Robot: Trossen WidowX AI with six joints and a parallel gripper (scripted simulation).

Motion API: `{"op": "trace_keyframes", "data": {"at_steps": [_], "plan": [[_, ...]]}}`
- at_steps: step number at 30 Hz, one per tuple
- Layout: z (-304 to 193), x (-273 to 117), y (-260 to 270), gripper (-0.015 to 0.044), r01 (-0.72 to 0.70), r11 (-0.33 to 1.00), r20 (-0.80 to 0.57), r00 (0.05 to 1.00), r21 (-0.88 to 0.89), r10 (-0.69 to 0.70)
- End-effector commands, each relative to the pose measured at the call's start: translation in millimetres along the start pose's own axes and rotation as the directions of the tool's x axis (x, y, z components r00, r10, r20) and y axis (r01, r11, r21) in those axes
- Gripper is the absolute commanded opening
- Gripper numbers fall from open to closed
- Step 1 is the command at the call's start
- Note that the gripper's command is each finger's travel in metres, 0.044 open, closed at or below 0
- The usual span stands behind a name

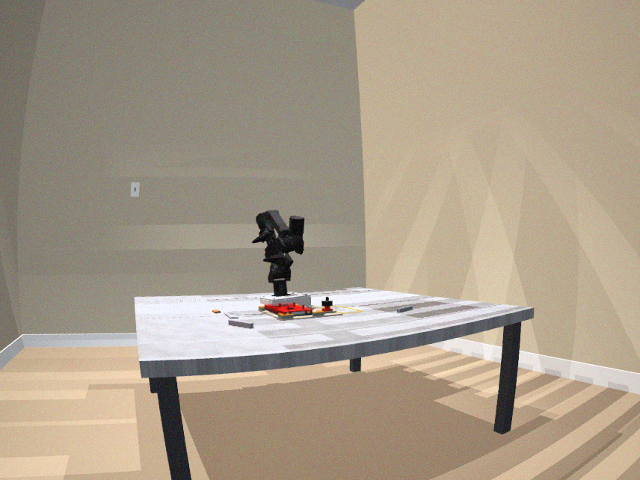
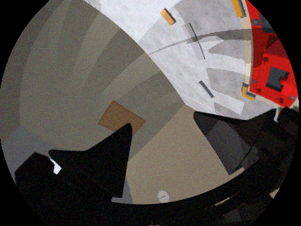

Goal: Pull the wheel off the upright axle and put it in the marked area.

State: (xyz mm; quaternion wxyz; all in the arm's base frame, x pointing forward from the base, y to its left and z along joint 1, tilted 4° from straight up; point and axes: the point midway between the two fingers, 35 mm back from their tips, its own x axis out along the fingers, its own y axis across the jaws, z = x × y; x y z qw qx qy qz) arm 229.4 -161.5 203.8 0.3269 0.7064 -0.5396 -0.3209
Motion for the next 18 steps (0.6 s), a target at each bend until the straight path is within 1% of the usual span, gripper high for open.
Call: {"op": "trace_keyframes", "data": {"at_steps": [1,2,3,4,5,6,8,10,12,14,16,18], "plan": [[-1.9,0.2,-1.5,0.0374,0.008,1.0,-0.003,1.0,-0.023,-0.008],[-7.3,0.7,-6.0,0.0347,0.032,0.995,-0.011,0.999,-0.093,-0.033],[-16.0,1.3,-13.8,0.0321,0.069,0.976,-0.023,0.997,-0.208,-0.075],[-26.0,1.7,-23.7,0.03,0.109,0.932,-0.034,0.991,-0.345,-0.129],[-35.1,1.5,-33.9,0.03,0.143,0.868,-0.04,0.982,-0.475,-0.183],[-43.4,0.7,-44.3,0.03,0.168,0.786,-0.041,0.97,-0.595,-0.238],[-57.4,-2.3,-65.3,0.03,0.188,0.577,-0.031,0.937,-0.795,-0.348],[-68.1,-7.4,-86.2,0.03,0.164,0.329,-0.003,0.892,-0.93,-0.453],[-75.6,-14.6,-106.3,0.03,0.096,0.071,0.041,0.834,-0.993,-0.55],[-80.3,-23.7,-125.0,0.03,-0.014,-0.171,0.1,0.765,-0.985,-0.636],[-82.4,-34.6,-142.0,0.03,-0.157,-0.371,0.17,0.686,-0.915,-0.708],[-82.4,-47.2,-156.7,0.03,-0.321,-0.511,0.249,0.597,-0.797,-0.763]]}}
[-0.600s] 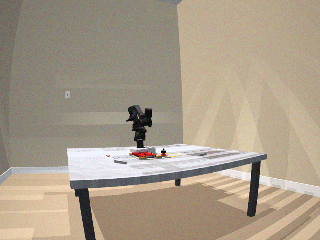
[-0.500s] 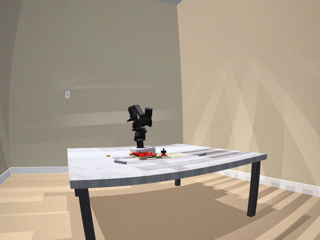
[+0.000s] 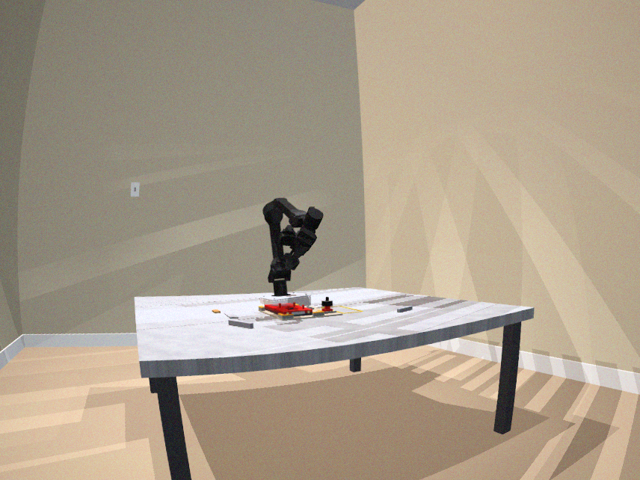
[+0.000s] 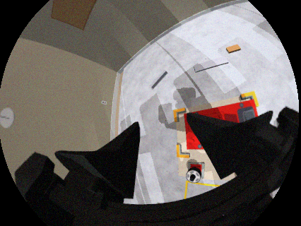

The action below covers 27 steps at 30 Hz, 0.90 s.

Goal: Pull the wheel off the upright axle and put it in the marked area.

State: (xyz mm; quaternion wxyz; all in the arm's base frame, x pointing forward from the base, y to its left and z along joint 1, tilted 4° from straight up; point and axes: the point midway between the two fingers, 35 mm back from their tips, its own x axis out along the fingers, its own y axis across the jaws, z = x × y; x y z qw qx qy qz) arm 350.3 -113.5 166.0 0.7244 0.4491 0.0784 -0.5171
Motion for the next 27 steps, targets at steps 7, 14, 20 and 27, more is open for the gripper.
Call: {"op": "trace_keyframes", "data": {"at_steps": [7,14,20,27], "plan": [[-114.1,-21.7,-11.6,0.03,-0.467,0.224,-0.509,0.682,-0.856,-0.525],[-123.2,-30.5,-14.4,0.03,-0.585,0.132,-0.539,0.606,-0.8,-0.585],[-123.2,-30.5,-14.4,0.03,-0.585,0.132,-0.539,0.606,-0.8,-0.585],[-127.7,-30.4,-9.9,0.03,-0.585,0.132,-0.54,0.606,-0.8,-0.585]]}}
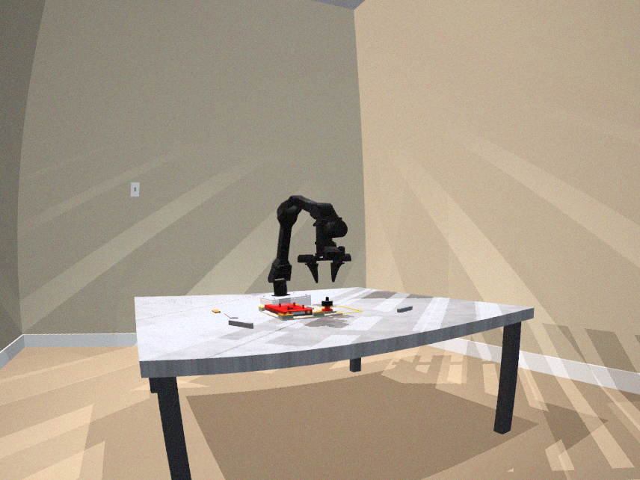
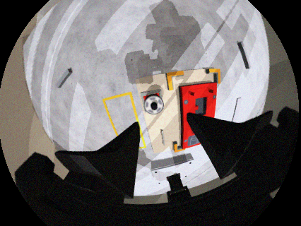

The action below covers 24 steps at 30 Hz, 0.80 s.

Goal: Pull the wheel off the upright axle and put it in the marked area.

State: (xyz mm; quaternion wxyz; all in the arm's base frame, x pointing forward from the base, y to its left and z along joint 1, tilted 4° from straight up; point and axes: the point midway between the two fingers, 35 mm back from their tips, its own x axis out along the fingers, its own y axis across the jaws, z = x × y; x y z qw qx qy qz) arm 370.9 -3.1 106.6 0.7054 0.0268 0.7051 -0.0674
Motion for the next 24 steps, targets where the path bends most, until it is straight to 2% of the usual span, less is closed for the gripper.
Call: {"op": "trace_keyframes", "data": {"at_steps": [1,7,17,22,24], "plan": [[1.8,3.2,3.5,0.03,-0.003,1.0,-0.013,1.0,-0.009,0.003],[2.2,7.0,3.6,0.03,-0.003,1.0,-0.013,1.0,-0.009,0.003],[1.2,72.6,5.2,0.03,-0.003,1.0,-0.013,1.0,-0.009,0.003],[0.4,77.4,6.0,0.03,-0.003,1.0,-0.013,1.0,-0.009,0.003],[-0.5,74.9,5.1,0.0247,0.001,1.0,-0.018,1.0,-0.006,-0.001]]}}
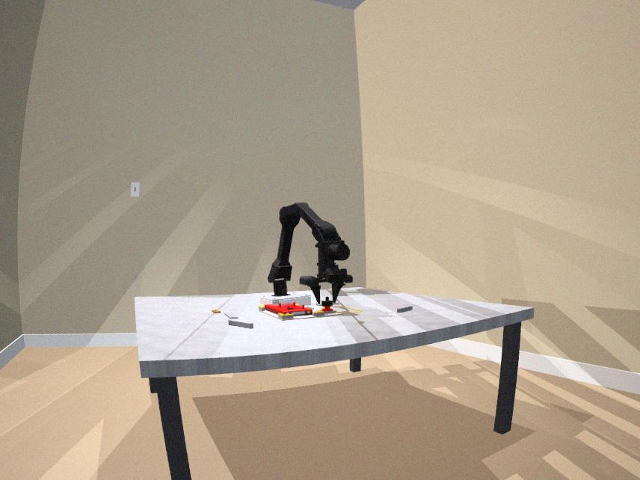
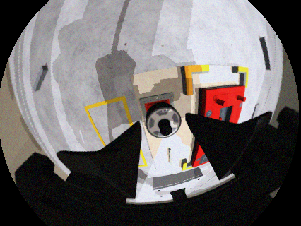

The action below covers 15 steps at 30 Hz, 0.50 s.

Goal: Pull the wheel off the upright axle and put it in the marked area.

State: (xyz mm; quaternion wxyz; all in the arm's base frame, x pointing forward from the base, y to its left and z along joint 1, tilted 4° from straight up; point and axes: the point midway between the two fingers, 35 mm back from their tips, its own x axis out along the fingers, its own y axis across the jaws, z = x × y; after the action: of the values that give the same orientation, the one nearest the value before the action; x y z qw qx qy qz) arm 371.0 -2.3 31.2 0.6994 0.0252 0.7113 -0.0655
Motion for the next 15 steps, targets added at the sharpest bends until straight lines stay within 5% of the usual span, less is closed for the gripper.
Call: {"op": "trace_keyframes", "data": {"at_steps": [1,10,15], "plan": [[-0.1,-0.3,0.0,0.0221,0.0,1.0,-0.001,1.0,0.0,0.0],[-0.1,-0.3,0.0,0.0161,0.0,1.0,-0.001,1.0,0.0,0.0],[-0.1,-1.1,0.0,0.003,0.0,1.0,-0.001,1.0,0.0,0.0]]}}
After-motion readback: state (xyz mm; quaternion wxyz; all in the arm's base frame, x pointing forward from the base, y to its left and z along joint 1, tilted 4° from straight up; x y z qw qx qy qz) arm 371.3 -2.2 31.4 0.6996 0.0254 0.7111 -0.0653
